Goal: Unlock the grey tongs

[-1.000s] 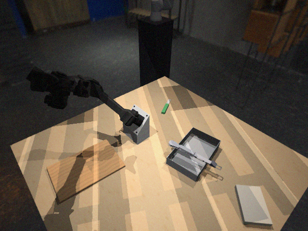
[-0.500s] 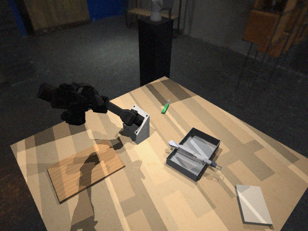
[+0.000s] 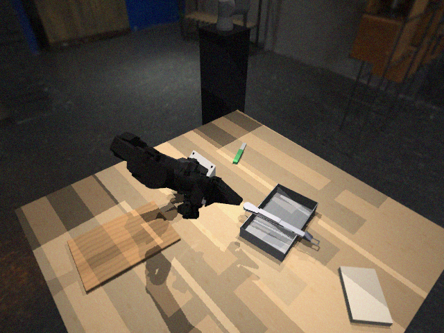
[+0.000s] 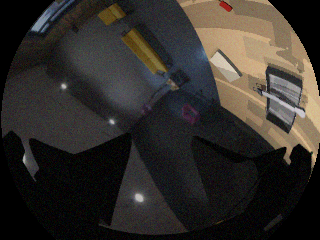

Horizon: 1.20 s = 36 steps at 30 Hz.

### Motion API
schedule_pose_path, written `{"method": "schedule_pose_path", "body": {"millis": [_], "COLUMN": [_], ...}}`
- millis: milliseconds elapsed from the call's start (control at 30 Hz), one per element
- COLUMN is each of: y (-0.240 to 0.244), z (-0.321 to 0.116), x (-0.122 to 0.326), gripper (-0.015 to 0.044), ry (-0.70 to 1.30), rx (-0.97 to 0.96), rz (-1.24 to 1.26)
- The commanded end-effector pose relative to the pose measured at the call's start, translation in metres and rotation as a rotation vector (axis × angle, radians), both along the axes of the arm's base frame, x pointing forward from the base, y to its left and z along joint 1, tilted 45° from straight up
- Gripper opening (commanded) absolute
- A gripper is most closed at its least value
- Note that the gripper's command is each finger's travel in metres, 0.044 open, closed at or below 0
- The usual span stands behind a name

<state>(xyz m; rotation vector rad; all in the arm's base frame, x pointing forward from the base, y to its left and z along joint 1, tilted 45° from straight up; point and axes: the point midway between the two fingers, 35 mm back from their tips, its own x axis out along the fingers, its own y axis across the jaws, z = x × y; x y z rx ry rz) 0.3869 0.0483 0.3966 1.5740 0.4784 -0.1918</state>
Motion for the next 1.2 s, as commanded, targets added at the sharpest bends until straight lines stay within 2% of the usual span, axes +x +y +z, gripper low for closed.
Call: {"method": "schedule_pose_path", "body": {"millis": [0,333,667,1033,1167], "y": [0.006,0.020,0.020,0.016,0.016], "z": [-0.064,-0.224,-0.369,-0.482,-0.488], "x": [0.035,0.067,0.046,0.007,0.005], "gripper": [0.0260,0.0260,0.0260,0.0260,0.0260], "ry": [0.192,0.652,1.129,1.517,1.534], "rx": [-0.157,-0.606,-1.240,-2.012,-2.060], "rz": [-0.012,0.069,0.291,0.754,0.789]}}
